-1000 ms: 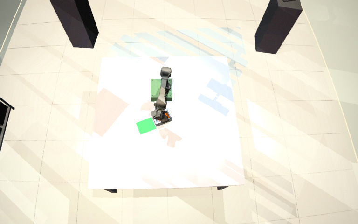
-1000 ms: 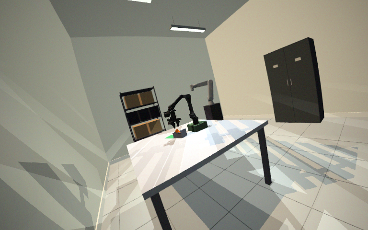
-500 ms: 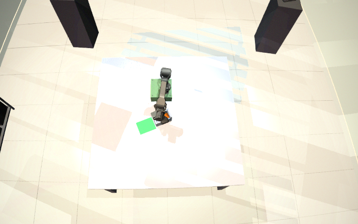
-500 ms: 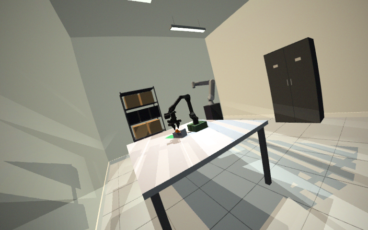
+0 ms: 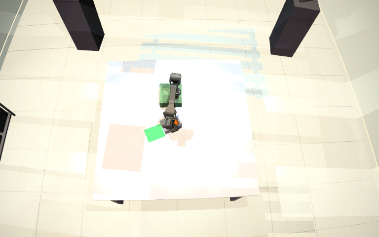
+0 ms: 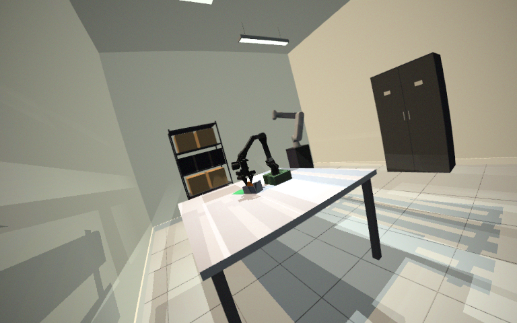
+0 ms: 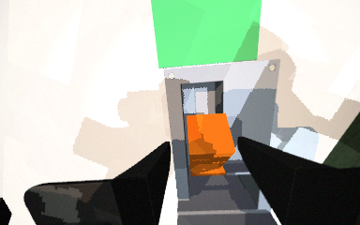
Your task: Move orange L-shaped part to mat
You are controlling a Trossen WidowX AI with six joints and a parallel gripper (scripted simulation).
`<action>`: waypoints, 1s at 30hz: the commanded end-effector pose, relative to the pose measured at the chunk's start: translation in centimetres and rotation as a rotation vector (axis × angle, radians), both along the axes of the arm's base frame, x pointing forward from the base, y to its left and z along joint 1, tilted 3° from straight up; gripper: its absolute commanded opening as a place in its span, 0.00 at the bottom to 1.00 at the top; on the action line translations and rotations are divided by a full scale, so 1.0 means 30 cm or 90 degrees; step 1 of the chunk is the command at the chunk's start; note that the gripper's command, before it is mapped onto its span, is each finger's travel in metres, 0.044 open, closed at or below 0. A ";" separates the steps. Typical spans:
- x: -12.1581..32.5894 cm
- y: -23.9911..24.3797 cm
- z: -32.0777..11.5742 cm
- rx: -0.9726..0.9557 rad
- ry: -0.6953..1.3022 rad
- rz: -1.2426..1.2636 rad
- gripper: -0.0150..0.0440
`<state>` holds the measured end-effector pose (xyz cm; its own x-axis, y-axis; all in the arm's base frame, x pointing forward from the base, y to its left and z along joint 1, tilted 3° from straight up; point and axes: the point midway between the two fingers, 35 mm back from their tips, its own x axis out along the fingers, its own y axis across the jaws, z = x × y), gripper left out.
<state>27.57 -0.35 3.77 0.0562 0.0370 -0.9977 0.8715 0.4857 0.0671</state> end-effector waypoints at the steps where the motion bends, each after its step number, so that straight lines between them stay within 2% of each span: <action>1: -0.006 0.004 -0.025 0.003 0.004 -0.004 0.73; 3: -0.006 0.004 -0.026 0.003 0.004 -0.004 0.73; 8: -0.002 0.001 -0.013 0.000 0.001 0.000 0.51; 18: -0.002 0.001 -0.013 0.000 0.001 0.000 0.39; 21: -0.002 0.001 -0.013 0.000 0.001 0.000 0.26; 30: -0.003 0.001 0.000 0.001 0.002 -0.001 0.25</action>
<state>27.53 -0.33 3.51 0.0550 0.0371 -0.9978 0.8717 0.4856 0.0661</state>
